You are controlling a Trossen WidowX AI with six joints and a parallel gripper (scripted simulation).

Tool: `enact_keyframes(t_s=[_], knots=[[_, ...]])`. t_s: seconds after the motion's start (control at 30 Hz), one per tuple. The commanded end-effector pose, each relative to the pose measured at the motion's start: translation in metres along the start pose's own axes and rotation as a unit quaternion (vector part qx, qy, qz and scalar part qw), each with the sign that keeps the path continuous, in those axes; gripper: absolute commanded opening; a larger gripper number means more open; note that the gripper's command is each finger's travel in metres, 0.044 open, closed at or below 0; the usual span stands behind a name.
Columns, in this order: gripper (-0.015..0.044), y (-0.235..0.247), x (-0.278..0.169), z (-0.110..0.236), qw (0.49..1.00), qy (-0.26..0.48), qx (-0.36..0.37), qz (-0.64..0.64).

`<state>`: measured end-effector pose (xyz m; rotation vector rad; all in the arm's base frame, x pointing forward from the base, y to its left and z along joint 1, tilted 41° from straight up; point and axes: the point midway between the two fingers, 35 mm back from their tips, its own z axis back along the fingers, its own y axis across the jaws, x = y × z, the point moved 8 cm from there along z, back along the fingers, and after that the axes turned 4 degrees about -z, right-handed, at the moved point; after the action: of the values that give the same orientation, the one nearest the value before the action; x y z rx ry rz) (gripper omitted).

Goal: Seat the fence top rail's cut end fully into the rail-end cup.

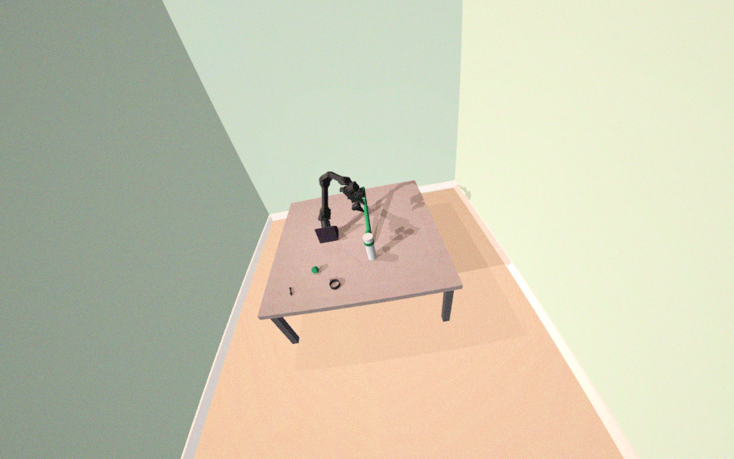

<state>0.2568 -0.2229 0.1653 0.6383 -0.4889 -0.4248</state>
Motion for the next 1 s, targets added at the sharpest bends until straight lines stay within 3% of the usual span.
enact_keyframes(t_s=[0.0,0.17,0.33,0.5,0.67,0.8,0.97], knots=[[0.0440,0.003,-0.001,0.001,1.000,0.003,-0.003,-0.024],[0.0440,0.004,0.000,-0.005,1.000,0.017,-0.002,0.022],[0.0440,0.007,0.003,-0.033,0.971,0.076,0.019,0.224],[0.0440,0.012,0.004,-0.067,0.882,0.134,0.069,0.447],[0.0440,0.018,0.001,-0.102,0.736,0.171,0.145,0.638],[0.0440,0.021,-0.002,-0.118,0.653,0.179,0.186,0.712],[0.0440,0.021,-0.002,-0.118,0.647,0.179,0.188,0.717]])
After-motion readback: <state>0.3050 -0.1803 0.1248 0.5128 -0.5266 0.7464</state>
